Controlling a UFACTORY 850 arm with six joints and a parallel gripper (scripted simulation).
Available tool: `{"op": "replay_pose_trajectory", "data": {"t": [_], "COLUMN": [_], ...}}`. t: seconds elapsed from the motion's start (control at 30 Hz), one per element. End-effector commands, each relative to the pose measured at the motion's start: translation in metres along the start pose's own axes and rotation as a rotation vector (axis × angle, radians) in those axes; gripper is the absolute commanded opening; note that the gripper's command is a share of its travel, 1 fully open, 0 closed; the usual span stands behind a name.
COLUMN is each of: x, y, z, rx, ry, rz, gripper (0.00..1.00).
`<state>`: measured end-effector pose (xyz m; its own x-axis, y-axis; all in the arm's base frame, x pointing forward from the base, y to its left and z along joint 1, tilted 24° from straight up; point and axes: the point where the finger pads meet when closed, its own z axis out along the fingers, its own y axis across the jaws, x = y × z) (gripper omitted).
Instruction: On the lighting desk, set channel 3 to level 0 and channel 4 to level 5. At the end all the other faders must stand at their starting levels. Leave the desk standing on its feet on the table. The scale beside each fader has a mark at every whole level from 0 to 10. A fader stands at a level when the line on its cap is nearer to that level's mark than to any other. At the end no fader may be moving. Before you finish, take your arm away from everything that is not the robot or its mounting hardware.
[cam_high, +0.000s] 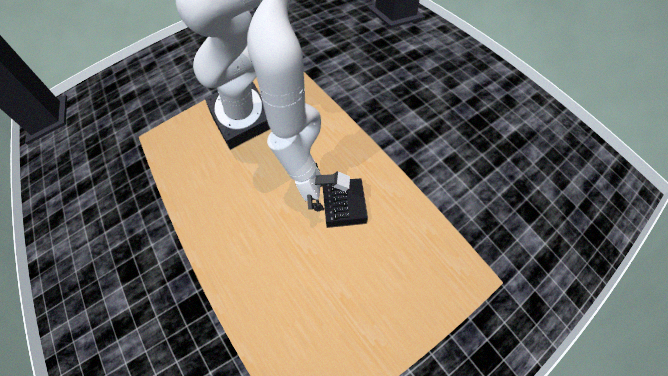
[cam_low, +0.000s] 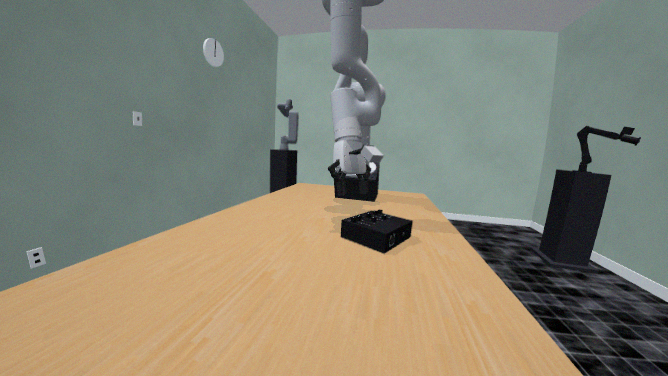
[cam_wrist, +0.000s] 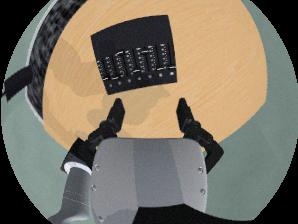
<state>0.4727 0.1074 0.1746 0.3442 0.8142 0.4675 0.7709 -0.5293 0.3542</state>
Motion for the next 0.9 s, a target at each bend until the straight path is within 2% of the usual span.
{"op": "replay_pose_trajectory", "data": {"t": [0.0, 0.23, 0.3, 0.37, 0.57, 0.8, 0.87], "x": [0.006, 0.011, 0.011, 0.013, 0.018, 0.033, 0.033], "y": [0.017, 0.042, 0.042, 0.046, 0.048, 0.029, 0.029], "z": [-0.002, -0.009, -0.009, -0.012, -0.022, -0.032, -0.032], "rx": [-0.078, -0.185, -0.185, -0.235, -0.261, -0.280, -0.280], "ry": [-0.026, -0.054, -0.054, -0.070, -0.066, -0.063, -0.063], "rz": [0.173, 0.511, 0.511, 0.680, 0.931, 1.269, 1.269], "gripper": [1.00, 1.00, 1.00, 1.00, 1.00, 1.00, 1.00]}}
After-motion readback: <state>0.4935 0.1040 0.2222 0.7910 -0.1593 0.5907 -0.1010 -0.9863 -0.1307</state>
